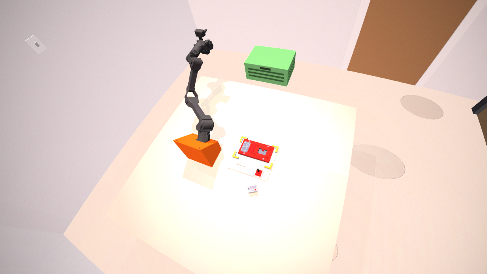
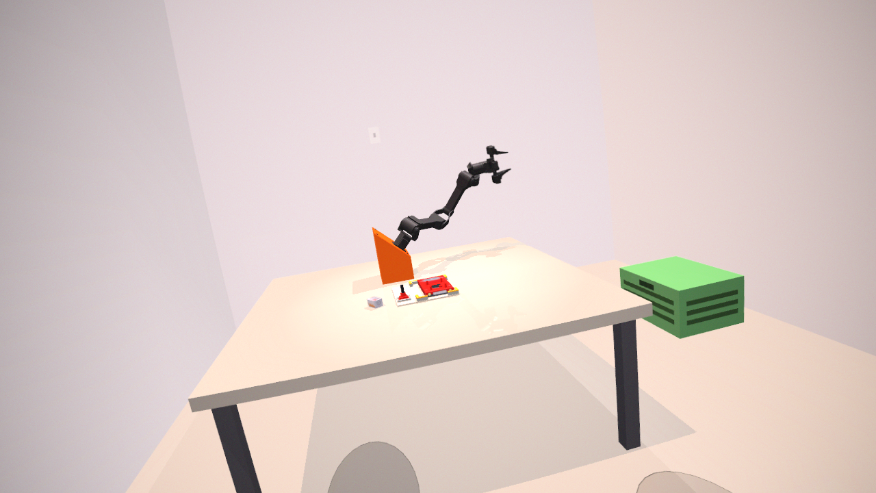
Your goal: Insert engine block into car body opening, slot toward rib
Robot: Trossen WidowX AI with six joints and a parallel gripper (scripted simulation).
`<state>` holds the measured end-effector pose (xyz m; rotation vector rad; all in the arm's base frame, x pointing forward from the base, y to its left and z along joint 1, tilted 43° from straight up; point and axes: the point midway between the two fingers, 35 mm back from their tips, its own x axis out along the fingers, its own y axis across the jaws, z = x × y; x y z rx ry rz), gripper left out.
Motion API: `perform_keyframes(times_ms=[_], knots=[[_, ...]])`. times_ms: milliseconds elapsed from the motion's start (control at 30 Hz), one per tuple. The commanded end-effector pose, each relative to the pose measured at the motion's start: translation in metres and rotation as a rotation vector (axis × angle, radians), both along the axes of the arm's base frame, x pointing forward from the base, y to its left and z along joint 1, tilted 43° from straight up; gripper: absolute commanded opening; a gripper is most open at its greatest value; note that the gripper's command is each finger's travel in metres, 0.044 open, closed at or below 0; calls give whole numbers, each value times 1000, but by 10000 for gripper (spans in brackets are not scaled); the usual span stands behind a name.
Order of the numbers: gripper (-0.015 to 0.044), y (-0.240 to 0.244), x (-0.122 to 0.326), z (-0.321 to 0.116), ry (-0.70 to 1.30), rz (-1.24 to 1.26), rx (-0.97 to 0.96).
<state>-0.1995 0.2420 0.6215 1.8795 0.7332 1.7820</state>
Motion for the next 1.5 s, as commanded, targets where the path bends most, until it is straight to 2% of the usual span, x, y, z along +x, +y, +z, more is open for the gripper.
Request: perform_keyframes(times_ms=[0, 33, 367, 667, 900, 1167, 1467], knots=[[426, 0, 0, 0, 0, 0, 0], [440, 0, 0, 0, 1, 2, 1], [440, -26, 13, 15, 95, 113, 89], [440, -83, 92, 56, 332, 188, 257], [440, -126, 143, 71, 443, 231, 399], [440, -175, 218, 78, 632, 267, 545], [440, -229, 307, 67, 859, 326, 729]])
